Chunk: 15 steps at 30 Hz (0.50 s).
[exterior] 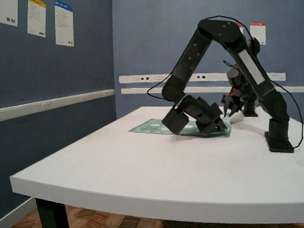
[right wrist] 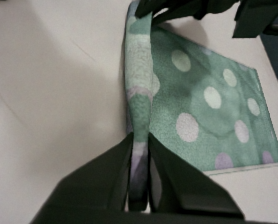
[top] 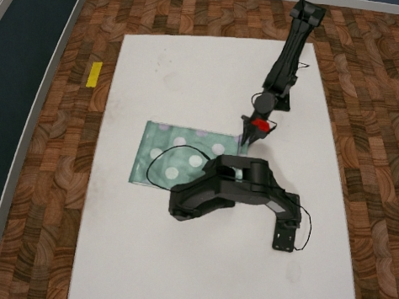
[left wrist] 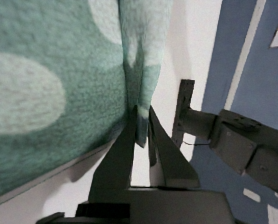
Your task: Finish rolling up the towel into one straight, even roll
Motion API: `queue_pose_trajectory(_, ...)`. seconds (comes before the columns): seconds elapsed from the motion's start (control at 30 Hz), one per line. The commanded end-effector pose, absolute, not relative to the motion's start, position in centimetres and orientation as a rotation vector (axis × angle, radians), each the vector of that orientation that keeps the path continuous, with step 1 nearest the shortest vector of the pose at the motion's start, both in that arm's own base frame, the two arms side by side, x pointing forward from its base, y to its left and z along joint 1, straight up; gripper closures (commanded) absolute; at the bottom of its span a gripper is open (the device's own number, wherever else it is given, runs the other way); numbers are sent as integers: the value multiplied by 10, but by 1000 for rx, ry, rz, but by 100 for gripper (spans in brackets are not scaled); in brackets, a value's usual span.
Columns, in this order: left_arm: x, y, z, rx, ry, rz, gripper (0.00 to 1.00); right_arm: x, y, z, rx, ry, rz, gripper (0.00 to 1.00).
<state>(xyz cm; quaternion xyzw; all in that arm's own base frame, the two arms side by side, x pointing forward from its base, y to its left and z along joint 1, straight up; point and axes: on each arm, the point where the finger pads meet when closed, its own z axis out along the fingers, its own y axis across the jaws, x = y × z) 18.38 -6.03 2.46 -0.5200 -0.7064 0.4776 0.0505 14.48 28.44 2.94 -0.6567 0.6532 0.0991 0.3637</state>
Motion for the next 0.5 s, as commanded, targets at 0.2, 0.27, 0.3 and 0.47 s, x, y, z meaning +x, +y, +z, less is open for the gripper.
queue_pose_trajectory(0.2,191,-58,20,-1625,-2153,1415,68,140,283,23,-1704,1677,265,88)
queue_pose_trajectory(0.27,191,-58,22,-1625,-2153,1415,58,140,283,23,-1704,1677,265,88)
queue_pose_trajectory(0.3,191,-58,23,-1625,-2153,1415,53,140,283,23,-1704,1677,265,88)
queue_pose_trajectory(0.47,191,-58,29,-1625,-2153,1415,29,140,283,23,-1704,1677,265,88)
